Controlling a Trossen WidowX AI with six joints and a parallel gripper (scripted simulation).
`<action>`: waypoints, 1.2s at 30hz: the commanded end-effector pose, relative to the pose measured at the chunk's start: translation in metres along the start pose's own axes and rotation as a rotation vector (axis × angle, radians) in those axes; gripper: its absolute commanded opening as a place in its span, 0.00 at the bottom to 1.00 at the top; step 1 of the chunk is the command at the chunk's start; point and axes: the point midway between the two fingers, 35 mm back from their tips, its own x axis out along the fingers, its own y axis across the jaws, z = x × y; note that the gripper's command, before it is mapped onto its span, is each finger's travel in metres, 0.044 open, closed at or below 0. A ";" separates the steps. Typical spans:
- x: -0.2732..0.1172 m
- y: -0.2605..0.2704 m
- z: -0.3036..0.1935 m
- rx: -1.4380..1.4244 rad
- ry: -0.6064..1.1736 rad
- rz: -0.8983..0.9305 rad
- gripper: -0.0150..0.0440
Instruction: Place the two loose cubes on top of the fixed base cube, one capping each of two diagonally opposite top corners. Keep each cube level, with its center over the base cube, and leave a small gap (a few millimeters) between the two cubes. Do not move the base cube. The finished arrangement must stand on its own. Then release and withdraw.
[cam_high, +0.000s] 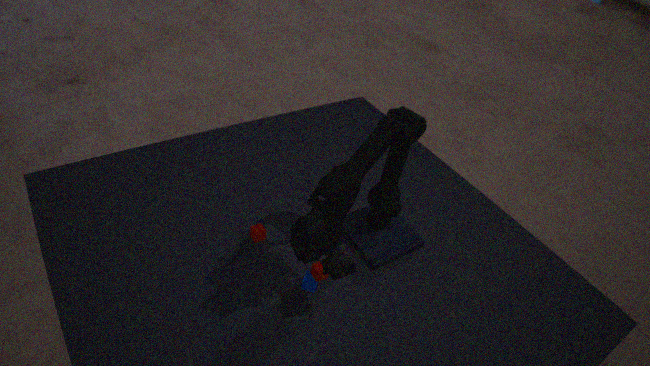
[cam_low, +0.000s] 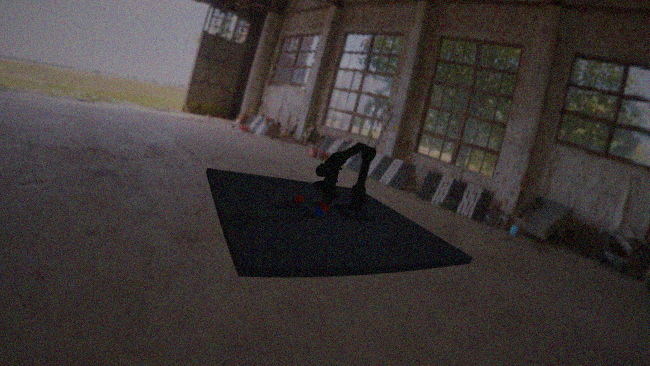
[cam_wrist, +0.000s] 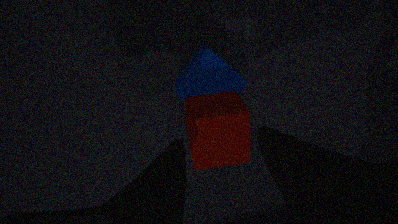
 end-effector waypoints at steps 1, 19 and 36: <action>-0.008 0.000 0.001 -0.003 -0.010 0.004 0.60; -0.020 -0.009 0.009 -0.095 -0.006 0.000 0.70; -0.040 -0.082 0.054 -0.762 -0.009 -0.014 0.70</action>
